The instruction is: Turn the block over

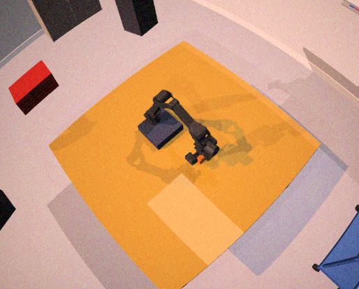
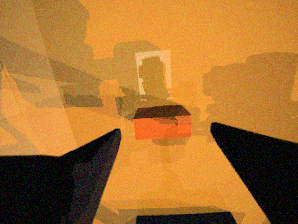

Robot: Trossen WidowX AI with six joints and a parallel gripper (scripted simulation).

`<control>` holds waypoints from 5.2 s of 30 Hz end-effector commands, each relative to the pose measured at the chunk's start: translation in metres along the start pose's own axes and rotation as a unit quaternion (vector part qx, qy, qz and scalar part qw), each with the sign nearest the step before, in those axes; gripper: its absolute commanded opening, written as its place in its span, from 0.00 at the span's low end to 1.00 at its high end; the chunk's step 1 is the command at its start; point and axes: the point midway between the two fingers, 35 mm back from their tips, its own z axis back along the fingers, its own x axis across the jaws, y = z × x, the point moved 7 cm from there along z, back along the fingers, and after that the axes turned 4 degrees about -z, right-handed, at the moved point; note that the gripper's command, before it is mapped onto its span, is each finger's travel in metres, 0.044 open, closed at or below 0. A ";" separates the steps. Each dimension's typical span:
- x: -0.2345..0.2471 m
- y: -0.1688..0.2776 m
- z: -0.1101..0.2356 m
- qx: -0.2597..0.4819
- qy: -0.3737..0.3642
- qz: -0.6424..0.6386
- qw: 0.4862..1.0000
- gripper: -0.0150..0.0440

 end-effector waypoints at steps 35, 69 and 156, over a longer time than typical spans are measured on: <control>0.000 0.002 -0.025 0.005 -0.002 0.002 1.000 0.53; 0.000 0.015 -0.010 -0.123 -0.007 0.008 0.992 0.25; -0.005 0.078 -0.090 -0.556 -0.042 0.000 0.830 0.25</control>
